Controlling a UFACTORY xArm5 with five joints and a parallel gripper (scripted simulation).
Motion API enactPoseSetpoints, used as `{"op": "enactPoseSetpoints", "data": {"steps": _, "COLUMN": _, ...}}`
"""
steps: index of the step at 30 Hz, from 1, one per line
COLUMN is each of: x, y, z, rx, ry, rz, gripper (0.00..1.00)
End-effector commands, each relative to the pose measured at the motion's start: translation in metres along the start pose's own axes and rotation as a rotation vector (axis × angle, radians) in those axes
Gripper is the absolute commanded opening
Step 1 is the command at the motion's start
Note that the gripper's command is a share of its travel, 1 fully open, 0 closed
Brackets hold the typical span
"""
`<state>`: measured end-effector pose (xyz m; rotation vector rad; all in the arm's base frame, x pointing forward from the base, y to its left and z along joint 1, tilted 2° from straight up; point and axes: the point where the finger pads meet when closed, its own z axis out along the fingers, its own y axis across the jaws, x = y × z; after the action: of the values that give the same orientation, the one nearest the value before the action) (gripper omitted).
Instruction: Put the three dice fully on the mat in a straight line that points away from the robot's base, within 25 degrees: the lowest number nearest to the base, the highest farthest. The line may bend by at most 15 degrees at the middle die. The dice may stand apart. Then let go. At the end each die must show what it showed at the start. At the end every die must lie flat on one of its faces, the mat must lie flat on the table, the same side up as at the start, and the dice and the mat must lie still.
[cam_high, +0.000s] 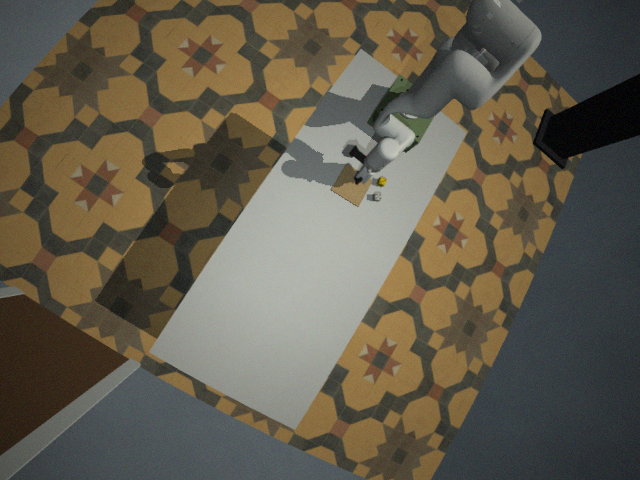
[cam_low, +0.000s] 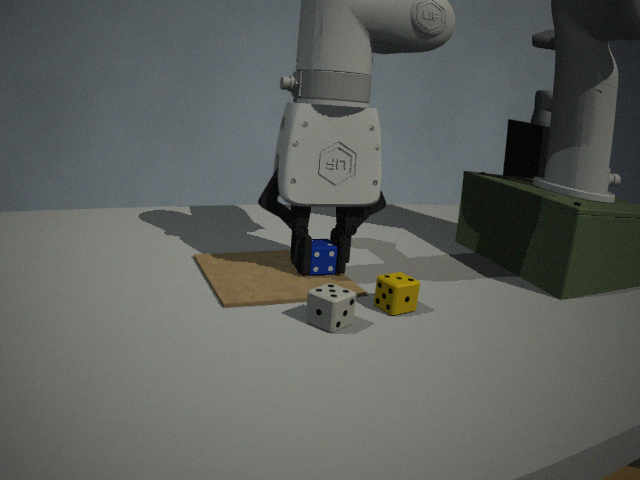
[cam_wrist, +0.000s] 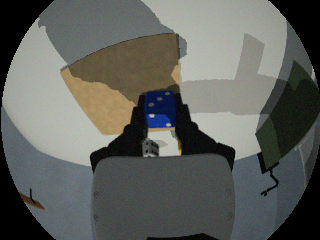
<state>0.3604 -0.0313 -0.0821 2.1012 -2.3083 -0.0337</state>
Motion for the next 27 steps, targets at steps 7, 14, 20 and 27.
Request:
{"op": "enactPoseSetpoints", "data": {"steps": 7, "x": 0.0000, "y": -0.0012, "z": -0.0008, "rx": 0.003, "ry": 0.000, "rz": 0.000, "gripper": 0.35}}
{"op": "enactPoseSetpoints", "data": {"steps": 14, "x": 0.0000, "y": -0.0012, "z": -0.0008, "rx": 0.003, "ry": 0.000, "rz": 0.000, "gripper": 0.43}}
{"op": "enactPoseSetpoints", "data": {"steps": 20, "x": 0.0000, "y": -0.0012, "z": -0.0008, "rx": 0.003, "ry": 0.000, "rz": 0.000, "gripper": 0.47}}
{"op": "enactPoseSetpoints", "data": {"steps": 27, "x": -0.0001, "y": -0.0012, "z": -0.0015, "rx": 0.003, "ry": 0.000, "rz": 0.000, "gripper": 0.47}}
